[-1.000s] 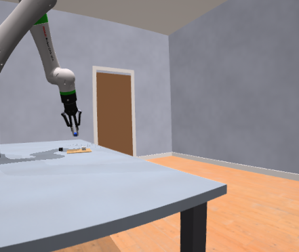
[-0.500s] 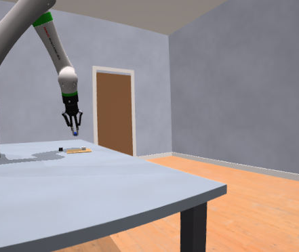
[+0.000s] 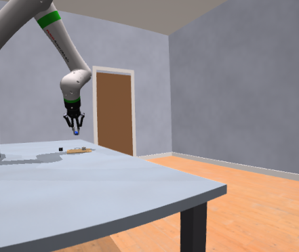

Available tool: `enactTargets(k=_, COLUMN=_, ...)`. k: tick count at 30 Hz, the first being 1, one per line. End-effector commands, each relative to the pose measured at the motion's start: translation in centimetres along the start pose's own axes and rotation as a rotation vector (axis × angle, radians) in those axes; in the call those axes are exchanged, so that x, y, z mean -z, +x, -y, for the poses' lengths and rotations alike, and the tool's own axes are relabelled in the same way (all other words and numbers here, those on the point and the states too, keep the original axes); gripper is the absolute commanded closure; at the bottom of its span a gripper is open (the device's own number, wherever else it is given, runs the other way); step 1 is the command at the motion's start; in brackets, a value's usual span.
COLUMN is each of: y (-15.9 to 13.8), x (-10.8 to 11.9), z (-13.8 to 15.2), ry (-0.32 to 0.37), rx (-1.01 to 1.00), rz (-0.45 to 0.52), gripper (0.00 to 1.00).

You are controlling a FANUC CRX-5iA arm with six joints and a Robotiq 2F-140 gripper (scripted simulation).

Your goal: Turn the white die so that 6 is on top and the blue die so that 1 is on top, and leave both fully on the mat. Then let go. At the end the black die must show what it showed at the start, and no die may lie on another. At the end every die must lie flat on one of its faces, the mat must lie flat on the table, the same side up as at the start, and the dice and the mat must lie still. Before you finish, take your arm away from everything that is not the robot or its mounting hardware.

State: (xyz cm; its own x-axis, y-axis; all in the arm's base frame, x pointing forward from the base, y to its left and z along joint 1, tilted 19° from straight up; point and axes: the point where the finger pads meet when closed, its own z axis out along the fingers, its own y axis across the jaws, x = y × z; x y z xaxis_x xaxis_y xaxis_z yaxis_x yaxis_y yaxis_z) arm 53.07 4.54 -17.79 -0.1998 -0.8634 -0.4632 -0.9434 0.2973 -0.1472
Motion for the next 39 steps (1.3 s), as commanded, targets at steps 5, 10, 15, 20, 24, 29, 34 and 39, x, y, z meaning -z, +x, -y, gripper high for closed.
enactTargets(k=5, y=1.2, x=0.0, z=-0.6, ry=-0.013, rx=0.009, rz=0.256, gripper=0.91)
enactTargets(k=10, y=1.3, x=0.1, z=-0.5, ry=-0.009, rx=0.010, rz=0.304, gripper=0.91)
enactTargets(k=15, y=1.3, x=0.1, z=-0.5, ry=-0.008, rx=0.010, rz=0.307, gripper=0.91)
enactTargets(k=20, y=1.4, x=0.0, z=-0.5, ry=-0.008, rx=0.010, rz=0.307, gripper=0.91)
enactTargets(k=24, y=2.0, x=-0.6, z=-0.5, ry=-0.008, rx=0.010, rz=0.307, gripper=0.91)
enactTargets(k=29, y=3.1, x=-1.7, z=-0.5, ry=-0.008, rx=0.010, rz=0.307, gripper=0.91)
enactTargets(k=34, y=3.9, x=-2.5, z=-0.4, ry=-0.008, rx=0.010, rz=0.307, gripper=0.91)
enactTargets(k=39, y=5.2, x=-3.8, z=-0.4, ry=-0.008, rx=0.010, rz=0.307, gripper=0.91)
